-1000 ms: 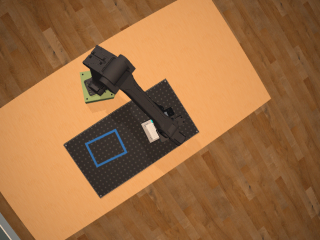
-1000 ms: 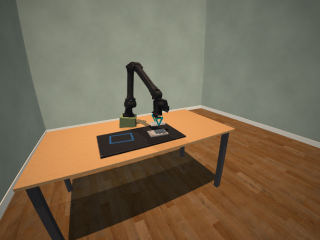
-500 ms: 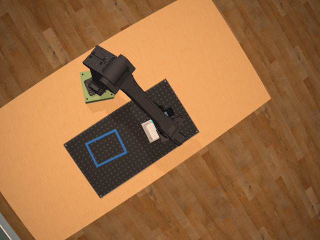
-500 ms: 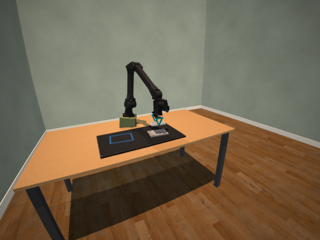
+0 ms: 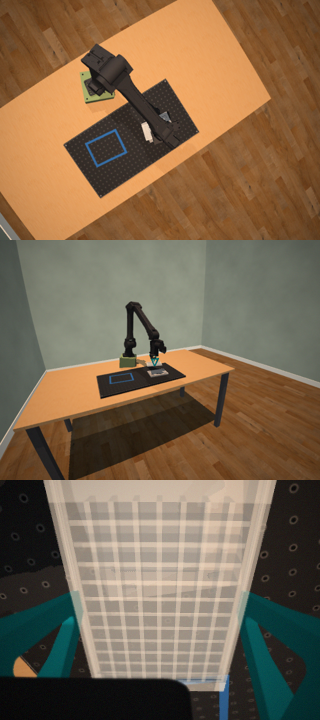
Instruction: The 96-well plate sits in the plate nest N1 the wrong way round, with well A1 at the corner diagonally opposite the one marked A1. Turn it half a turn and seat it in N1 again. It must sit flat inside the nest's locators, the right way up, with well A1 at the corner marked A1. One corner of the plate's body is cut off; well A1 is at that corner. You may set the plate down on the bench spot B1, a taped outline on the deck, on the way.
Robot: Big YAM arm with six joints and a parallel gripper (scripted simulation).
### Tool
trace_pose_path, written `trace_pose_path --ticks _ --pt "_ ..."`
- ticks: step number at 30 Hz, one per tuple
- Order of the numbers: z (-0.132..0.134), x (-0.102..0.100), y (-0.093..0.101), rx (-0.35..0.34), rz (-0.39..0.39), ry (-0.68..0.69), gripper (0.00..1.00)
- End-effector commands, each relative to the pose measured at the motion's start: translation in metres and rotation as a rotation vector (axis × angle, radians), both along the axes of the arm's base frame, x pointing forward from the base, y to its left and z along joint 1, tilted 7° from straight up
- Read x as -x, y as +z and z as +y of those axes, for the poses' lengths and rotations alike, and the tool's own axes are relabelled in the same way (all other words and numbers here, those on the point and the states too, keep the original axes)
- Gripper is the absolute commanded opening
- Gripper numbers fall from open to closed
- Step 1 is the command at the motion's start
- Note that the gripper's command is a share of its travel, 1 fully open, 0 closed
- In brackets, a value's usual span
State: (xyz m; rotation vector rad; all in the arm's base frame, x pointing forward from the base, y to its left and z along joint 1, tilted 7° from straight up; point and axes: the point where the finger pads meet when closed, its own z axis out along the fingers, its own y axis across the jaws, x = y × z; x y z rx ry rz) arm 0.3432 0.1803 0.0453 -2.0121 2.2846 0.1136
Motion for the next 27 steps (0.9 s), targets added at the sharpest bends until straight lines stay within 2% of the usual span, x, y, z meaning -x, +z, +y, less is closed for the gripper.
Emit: trace_pose_path --ticks 1,24,27 --pt "-0.008 -0.009 0.012 -0.027 -0.046 -0.011 0.0" --pt "-0.078 -0.006 -0.001 -0.019 -0.047 -0.011 0.0" --pt "-0.081 -0.009 0.0 -0.02 -0.053 -0.011 0.0"
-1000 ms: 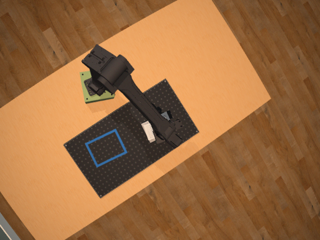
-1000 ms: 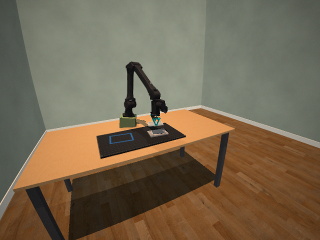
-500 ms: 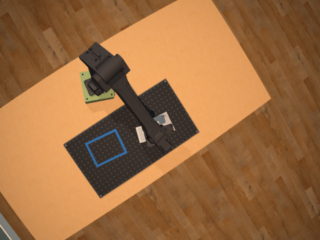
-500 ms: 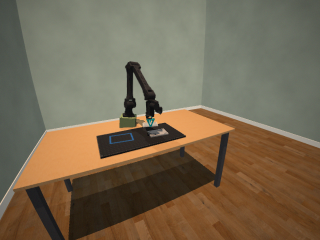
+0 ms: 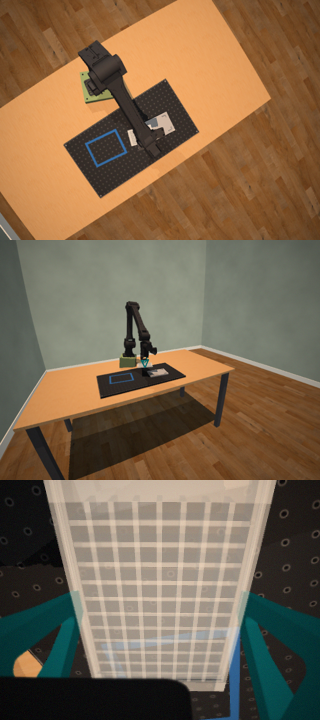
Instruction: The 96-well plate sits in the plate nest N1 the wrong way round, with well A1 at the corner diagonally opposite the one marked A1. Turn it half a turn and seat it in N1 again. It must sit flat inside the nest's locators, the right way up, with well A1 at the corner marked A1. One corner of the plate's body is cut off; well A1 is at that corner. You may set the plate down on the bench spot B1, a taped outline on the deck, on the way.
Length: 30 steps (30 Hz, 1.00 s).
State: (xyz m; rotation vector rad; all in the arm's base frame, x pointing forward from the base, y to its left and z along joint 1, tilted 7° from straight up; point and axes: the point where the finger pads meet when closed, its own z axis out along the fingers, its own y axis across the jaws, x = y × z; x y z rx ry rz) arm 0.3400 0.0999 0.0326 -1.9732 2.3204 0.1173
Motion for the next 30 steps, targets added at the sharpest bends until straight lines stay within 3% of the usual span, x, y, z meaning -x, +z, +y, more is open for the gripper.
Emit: trace_pose_path --ticks 1,16,17,19,30 --pt "-0.004 -0.009 0.01 -0.017 -0.053 0.023 0.0" --pt "-0.048 -0.007 0.002 -0.011 -0.05 0.023 0.0" --pt "-0.051 -0.015 0.007 -0.012 -0.067 0.023 0.0" --pt "-0.058 -0.006 -0.002 -0.01 -0.045 0.023 0.0" --pt "-0.095 -0.001 -0.016 -0.008 -0.02 0.023 0.0"
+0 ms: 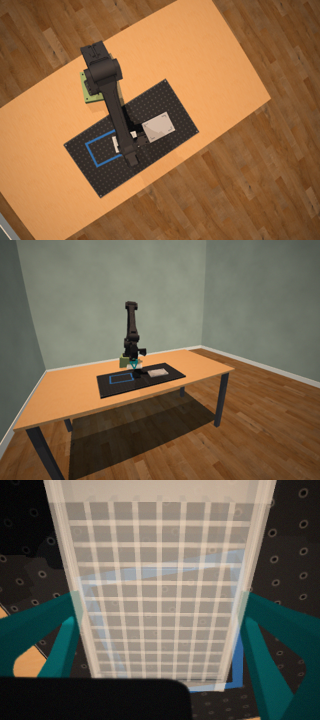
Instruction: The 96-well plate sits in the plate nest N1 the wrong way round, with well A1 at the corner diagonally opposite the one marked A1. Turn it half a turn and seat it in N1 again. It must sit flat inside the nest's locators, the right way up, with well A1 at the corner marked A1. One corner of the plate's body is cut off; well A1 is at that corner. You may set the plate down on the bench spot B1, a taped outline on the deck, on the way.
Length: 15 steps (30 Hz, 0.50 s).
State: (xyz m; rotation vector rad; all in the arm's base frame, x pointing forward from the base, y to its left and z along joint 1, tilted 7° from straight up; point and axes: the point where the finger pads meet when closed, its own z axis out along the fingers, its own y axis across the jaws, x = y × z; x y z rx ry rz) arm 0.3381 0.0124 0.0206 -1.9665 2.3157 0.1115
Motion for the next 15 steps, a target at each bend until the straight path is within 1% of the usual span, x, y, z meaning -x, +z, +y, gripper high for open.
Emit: trace_pose_path --ticks 1,3,4,10,15 --pt "-0.011 -0.004 -0.003 -0.005 -0.015 0.025 0.0" --pt "-0.011 -0.004 -0.003 -0.005 -0.015 0.025 0.0" --pt "-0.015 -0.009 -0.001 -0.004 -0.025 0.025 0.0" --pt "-0.035 -0.01 -0.003 -0.002 -0.028 0.024 0.0" --pt "-0.054 -0.02 0.001 0.003 -0.05 0.024 0.0"
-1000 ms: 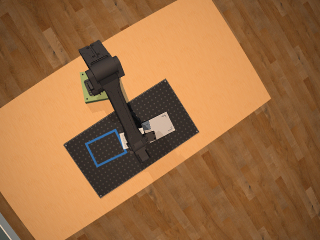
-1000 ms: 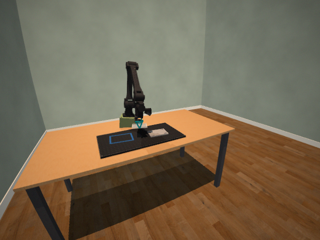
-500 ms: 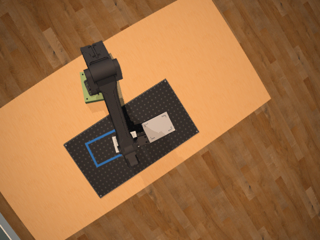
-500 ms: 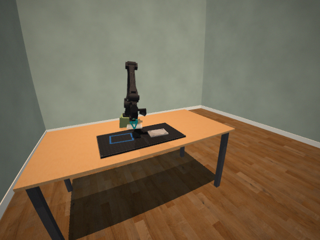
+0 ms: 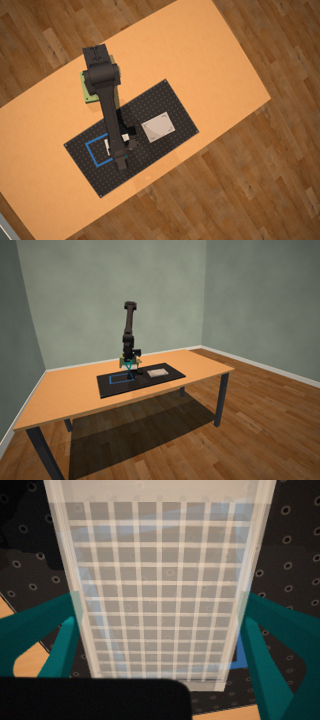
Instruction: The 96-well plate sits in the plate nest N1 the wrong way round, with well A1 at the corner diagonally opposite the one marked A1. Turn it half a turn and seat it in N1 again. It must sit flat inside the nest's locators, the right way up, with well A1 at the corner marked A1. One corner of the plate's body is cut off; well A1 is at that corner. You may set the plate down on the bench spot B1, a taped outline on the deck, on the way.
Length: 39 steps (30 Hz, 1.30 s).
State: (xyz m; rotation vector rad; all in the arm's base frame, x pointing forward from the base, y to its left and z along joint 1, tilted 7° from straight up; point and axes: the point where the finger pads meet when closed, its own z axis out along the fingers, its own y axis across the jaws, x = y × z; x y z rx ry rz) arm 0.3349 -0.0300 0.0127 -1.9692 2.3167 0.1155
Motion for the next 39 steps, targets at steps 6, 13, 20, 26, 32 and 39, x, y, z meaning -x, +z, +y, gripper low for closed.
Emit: trace_pose_path --ticks 6,13,20,26,32,39 --pt "-0.027 -0.027 0.009 0.007 -0.062 0.023 0.0" --pt "-0.051 -0.025 0.005 0.011 -0.061 0.023 0.0" --pt "-0.076 -0.023 0.001 0.015 -0.06 0.023 0.0" --pt "-0.09 -0.022 -0.002 0.017 -0.059 0.023 0.0" --pt "-0.082 -0.025 -0.001 0.017 -0.061 0.047 0.0" --pt "-0.088 -0.023 -0.001 0.018 -0.06 0.025 0.0"
